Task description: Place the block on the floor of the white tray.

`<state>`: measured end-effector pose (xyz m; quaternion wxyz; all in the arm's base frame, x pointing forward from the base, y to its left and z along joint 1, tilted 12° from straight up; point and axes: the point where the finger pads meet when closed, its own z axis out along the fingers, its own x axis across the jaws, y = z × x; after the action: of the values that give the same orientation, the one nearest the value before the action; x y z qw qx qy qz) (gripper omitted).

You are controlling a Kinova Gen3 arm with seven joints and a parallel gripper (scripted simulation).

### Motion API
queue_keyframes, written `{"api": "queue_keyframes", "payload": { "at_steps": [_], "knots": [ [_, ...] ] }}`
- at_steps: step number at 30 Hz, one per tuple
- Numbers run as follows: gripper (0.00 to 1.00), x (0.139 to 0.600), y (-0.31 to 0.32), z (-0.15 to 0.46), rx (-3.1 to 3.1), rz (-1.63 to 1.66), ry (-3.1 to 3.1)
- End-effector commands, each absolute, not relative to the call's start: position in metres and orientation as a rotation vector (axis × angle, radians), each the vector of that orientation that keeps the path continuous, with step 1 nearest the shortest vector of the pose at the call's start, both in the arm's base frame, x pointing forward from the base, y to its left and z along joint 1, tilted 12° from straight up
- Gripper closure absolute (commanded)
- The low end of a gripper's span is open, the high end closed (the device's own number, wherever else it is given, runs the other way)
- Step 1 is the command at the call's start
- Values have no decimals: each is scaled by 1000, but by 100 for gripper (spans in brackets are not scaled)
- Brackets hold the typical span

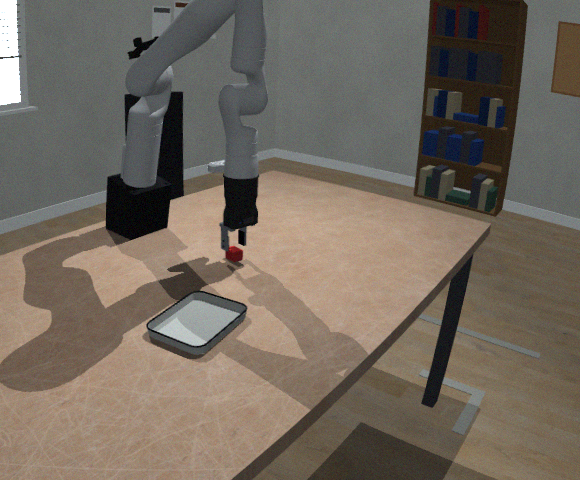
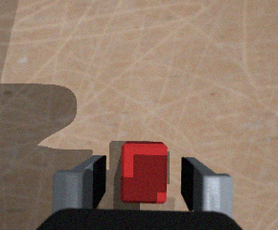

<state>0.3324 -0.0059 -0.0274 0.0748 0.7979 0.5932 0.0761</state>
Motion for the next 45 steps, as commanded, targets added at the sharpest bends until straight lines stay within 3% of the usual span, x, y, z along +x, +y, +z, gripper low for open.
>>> {"api": "queue_keyframes", "payload": {
  "at_steps": [1, 35, 36, 45],
  "knots": [
    [10, 333, -6, -27, 2393, 230, 1779],
    [10, 338, -7, -52, 2393, 230, 1779],
    [100, 338, -7, -52, 2393, 230, 1779],
    [100, 338, -7, -52, 2393, 230, 1779]
  ]
}}
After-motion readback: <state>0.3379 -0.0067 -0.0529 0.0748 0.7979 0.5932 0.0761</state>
